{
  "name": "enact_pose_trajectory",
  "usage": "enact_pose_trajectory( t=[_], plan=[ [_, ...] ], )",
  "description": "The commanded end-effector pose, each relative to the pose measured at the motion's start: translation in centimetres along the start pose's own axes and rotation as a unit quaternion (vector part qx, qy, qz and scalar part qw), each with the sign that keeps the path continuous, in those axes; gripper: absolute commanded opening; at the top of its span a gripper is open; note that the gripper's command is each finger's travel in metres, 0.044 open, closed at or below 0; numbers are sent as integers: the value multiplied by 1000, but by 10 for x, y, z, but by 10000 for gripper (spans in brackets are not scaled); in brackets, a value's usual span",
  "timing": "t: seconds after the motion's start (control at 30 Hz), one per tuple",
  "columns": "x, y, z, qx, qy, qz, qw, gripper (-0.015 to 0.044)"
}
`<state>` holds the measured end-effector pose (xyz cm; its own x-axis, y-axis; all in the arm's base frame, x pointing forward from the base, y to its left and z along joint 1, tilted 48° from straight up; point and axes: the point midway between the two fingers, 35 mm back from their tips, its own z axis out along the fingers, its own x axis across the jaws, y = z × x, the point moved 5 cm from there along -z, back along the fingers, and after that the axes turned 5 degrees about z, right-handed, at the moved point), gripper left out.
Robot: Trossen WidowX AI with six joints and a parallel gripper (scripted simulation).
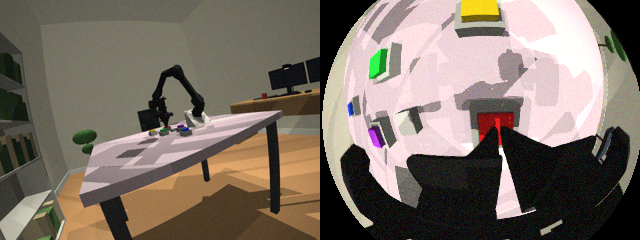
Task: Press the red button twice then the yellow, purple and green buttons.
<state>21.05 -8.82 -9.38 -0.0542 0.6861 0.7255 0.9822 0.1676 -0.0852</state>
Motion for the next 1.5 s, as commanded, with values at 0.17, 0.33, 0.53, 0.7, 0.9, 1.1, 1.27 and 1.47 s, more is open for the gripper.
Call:
enact_pose_trajectory(
  t=[0.17,0.33,0.53,0.7,0.9,1.1,1.27,1.47],
  plan=[
    [1,-1,1,0,2,3,1000,20],
    [0,0,-2,0,1,1,1000,20],
    [0,-1,-33,0,2,3,1000,20],
    [-1,0,-84,0,1,4,1000,20],
    [0,8,-96,0,0,4,1000,20],
    [11,90,-99,-2,-1,3,1000,20],
    [22,123,-95,-2,2,1,1000,20],
    [23,124,-36,-2,3,1,1000,20]
  ],
)
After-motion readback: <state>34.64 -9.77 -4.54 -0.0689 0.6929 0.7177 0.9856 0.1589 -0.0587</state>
